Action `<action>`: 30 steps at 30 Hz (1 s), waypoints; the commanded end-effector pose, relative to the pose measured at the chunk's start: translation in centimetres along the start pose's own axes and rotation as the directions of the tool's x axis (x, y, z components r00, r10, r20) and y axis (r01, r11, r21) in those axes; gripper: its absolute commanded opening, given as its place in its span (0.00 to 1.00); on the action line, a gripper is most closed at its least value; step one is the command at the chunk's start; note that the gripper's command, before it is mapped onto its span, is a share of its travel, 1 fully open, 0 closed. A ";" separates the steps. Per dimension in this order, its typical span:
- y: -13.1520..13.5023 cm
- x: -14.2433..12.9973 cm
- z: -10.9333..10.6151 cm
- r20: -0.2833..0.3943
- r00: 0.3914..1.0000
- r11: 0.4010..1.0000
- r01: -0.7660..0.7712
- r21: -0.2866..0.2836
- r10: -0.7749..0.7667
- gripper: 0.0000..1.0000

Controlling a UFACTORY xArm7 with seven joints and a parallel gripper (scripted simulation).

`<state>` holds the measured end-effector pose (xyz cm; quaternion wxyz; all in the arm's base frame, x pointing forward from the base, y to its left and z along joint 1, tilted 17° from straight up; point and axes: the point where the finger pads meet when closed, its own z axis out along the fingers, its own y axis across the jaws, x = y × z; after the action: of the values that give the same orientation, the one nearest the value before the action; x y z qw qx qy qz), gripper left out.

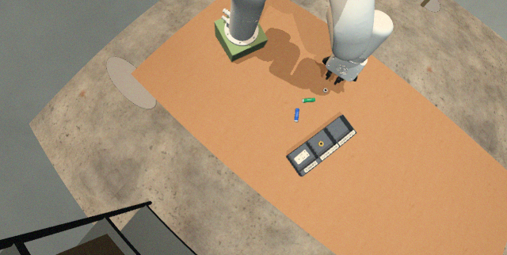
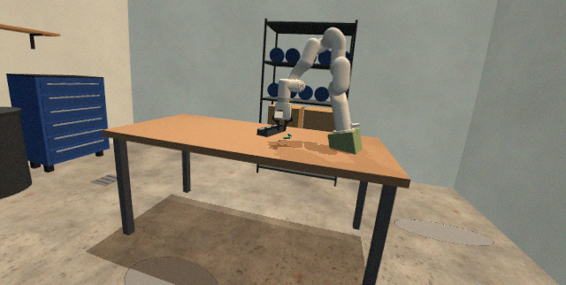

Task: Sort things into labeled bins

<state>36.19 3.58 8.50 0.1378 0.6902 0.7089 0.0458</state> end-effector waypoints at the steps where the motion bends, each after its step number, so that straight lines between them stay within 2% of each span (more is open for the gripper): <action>1: 0.5 -0.7 -0.1 0.005 1.000 1.000 -0.001 -0.005 0.001 0.30; 30: 0.8 -1.6 -0.1 0.005 1.000 1.000 -0.001 -0.005 0.001 0.30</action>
<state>36.80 2.03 8.90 0.1403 0.6906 0.7081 0.0447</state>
